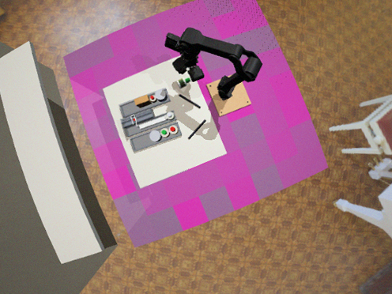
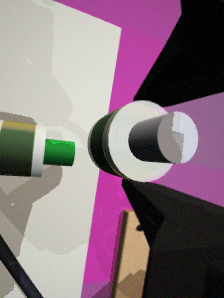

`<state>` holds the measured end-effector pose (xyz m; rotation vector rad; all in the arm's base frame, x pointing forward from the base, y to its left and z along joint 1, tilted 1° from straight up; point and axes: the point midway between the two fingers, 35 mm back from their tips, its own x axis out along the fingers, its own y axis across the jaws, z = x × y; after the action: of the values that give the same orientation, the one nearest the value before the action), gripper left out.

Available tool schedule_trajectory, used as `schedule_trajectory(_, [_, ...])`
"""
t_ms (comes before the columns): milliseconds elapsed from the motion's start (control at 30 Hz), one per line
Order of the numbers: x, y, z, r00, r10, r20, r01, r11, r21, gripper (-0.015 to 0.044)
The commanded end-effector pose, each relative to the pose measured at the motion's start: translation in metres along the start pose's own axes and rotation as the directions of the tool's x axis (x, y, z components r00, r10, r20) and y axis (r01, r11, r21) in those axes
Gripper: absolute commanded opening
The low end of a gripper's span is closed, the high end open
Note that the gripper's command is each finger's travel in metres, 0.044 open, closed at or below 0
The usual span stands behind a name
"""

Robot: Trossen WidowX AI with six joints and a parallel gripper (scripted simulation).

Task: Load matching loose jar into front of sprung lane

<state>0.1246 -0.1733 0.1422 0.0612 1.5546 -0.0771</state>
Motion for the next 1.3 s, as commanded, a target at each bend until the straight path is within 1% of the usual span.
schedule_trajectory(0, [-0.014, 0.003, 0.0, 1.0, 0.008, 0.011, -0.008, 1.0, 0.007, 0.0])
schedule_trajectory(167, [-0.013, 0.005, 0.005, 1.0, 0.009, 0.016, -0.009, 1.0, 0.004, 0.0])
schedule_trajectory(600, [-0.004, 0.03, 0.053, 0.999, 0.02, 0.031, -0.02, 1.0, 0.006, 0.0])
schedule_trajectory(1267, [0.014, 0.092, 0.114, 0.999, 0.021, 0.025, -0.022, 0.999, 0.037, 0.0])
